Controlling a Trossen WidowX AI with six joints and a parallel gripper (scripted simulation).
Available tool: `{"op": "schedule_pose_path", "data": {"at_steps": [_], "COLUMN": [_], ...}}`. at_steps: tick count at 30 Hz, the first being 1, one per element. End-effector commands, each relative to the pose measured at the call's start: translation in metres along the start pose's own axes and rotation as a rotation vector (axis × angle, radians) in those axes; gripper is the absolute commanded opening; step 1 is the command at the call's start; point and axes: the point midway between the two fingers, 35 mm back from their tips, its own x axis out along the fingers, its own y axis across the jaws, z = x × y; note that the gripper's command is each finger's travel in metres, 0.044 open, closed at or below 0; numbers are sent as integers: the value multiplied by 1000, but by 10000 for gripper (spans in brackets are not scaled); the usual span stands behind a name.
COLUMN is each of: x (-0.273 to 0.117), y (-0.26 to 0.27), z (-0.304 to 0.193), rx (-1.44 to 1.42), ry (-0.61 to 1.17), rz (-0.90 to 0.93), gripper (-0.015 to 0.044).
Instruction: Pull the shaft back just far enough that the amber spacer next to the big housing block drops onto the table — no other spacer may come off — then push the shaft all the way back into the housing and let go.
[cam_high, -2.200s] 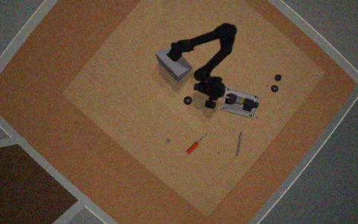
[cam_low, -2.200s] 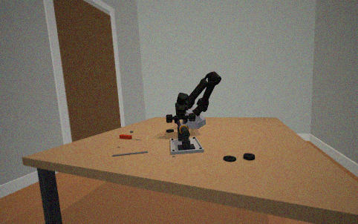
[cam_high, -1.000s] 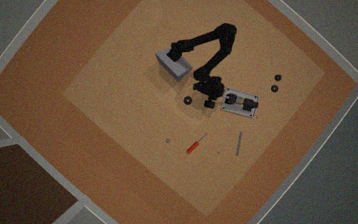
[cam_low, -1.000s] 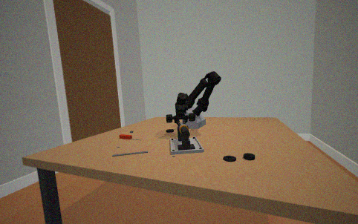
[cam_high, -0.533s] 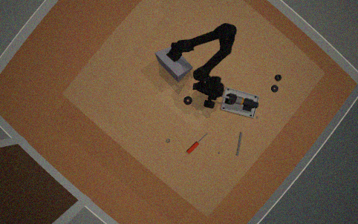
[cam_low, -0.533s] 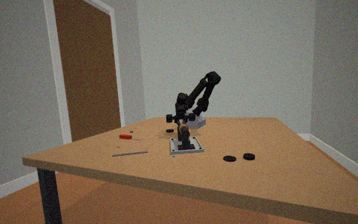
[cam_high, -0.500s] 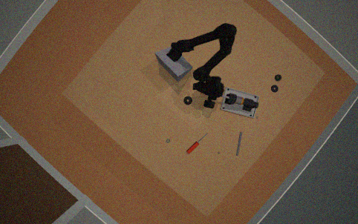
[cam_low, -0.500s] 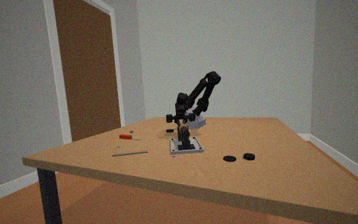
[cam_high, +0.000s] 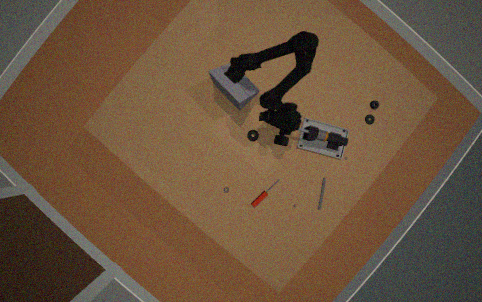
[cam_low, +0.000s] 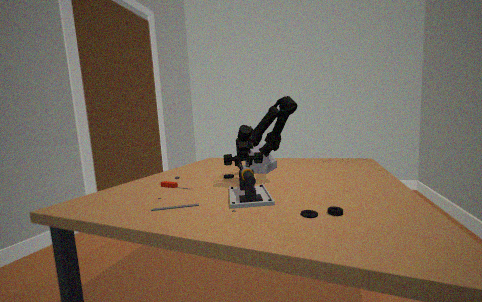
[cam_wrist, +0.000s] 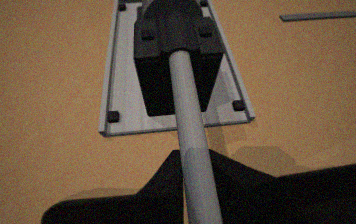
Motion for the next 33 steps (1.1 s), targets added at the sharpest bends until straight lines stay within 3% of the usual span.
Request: {"op": "schedule_pose_path", "data": {"at_steps": [1, 33], "x": [-1, -4], "y": [0, 0], "z": [-1, -3], "rx": [-4, -4], "ry": [0, 0], "rz": [2, 2], "gripper": [0, 0]}}
